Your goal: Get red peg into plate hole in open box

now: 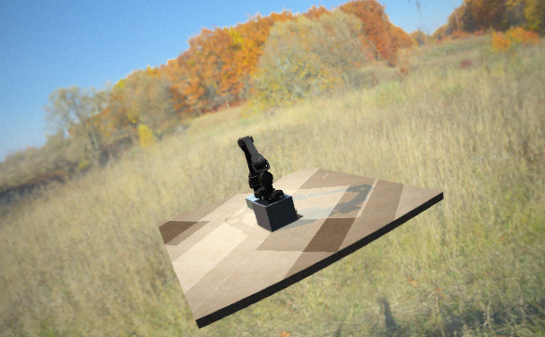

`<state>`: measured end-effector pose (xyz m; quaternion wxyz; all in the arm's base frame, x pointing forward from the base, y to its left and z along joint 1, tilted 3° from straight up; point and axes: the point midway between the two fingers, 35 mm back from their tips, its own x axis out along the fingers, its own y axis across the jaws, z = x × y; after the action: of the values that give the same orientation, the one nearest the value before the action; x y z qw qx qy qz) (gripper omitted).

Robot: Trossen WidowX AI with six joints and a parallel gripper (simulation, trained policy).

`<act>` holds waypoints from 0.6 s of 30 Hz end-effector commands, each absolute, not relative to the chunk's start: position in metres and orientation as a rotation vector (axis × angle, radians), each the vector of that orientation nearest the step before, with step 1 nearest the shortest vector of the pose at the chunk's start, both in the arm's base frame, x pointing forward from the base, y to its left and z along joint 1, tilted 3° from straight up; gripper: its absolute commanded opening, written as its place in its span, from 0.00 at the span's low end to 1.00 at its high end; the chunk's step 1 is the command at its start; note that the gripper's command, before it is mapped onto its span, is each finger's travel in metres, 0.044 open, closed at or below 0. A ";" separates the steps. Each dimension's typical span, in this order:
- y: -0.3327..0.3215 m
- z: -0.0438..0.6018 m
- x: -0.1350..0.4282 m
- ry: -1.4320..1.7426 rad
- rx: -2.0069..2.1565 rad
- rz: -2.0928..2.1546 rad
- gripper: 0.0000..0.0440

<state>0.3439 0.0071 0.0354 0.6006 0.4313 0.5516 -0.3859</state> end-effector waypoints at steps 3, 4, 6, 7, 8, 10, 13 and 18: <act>0.006 0.027 0.345 1.300 0.970 -0.897 0.22; 0.006 0.026 0.345 1.306 0.968 -0.898 0.25; 0.008 0.026 0.345 1.322 0.976 -0.890 0.24; 0.009 0.026 0.343 1.334 0.981 -0.889 0.23; 0.010 0.025 0.342 1.347 0.985 -0.889 0.22; 0.013 0.026 0.339 1.373 0.997 -0.889 0.21; 0.019 0.029 0.336 1.407 1.022 -0.885 0.19; 0.027 0.035 0.333 1.446 1.057 -0.881 0.17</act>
<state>0.3323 0.0221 0.0301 0.5518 0.4361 0.6037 -0.3753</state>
